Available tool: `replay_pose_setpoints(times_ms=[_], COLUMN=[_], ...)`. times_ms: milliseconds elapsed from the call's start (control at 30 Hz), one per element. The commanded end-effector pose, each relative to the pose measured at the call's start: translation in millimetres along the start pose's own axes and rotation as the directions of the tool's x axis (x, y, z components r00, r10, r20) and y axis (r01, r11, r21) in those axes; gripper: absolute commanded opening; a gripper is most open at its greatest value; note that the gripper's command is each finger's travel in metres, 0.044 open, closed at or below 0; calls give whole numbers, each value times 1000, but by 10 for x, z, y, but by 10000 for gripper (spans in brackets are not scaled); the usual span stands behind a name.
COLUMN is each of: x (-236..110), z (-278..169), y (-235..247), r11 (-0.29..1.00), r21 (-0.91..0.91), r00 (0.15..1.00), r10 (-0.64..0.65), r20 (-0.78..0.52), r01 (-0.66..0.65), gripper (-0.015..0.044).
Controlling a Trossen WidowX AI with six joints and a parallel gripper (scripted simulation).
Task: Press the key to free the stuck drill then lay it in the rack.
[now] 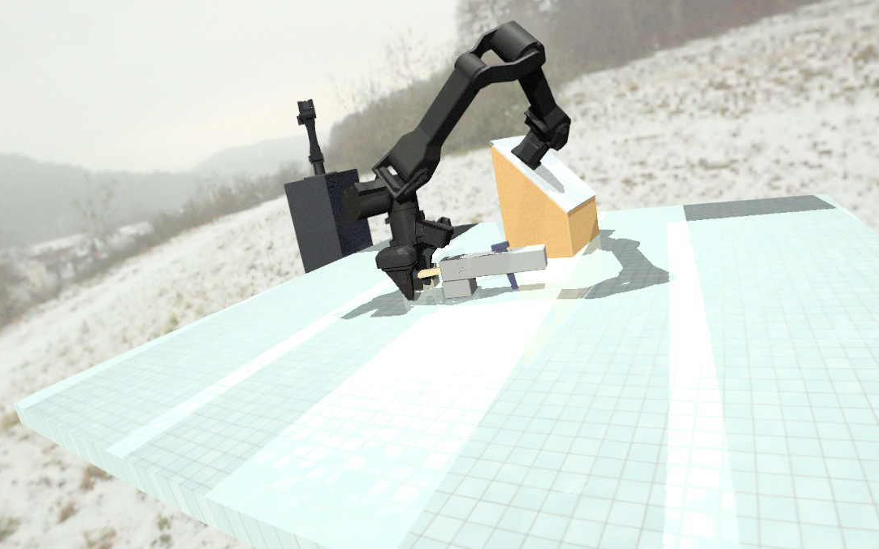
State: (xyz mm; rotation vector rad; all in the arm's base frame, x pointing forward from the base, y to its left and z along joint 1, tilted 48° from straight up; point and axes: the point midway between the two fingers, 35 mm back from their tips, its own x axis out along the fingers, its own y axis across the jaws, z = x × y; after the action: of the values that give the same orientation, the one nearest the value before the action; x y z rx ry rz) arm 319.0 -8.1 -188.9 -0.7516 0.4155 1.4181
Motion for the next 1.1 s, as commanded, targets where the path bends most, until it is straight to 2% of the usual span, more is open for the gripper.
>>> replay_pose_setpoints(times_ms=[0,433,667,1067], x=[-1,-1,-1,-41], z=[-2,-2,-2,-3], y=[0,0,0,21], r11=[1000,1000,1000,1000], r21=[0,0,0,5], r00=[1000,1000,1000,1000], r10=[0,0,0,1], r20=[0,0,0,4], r01=[0,0,0,-1], gripper=[388,46,0,0])
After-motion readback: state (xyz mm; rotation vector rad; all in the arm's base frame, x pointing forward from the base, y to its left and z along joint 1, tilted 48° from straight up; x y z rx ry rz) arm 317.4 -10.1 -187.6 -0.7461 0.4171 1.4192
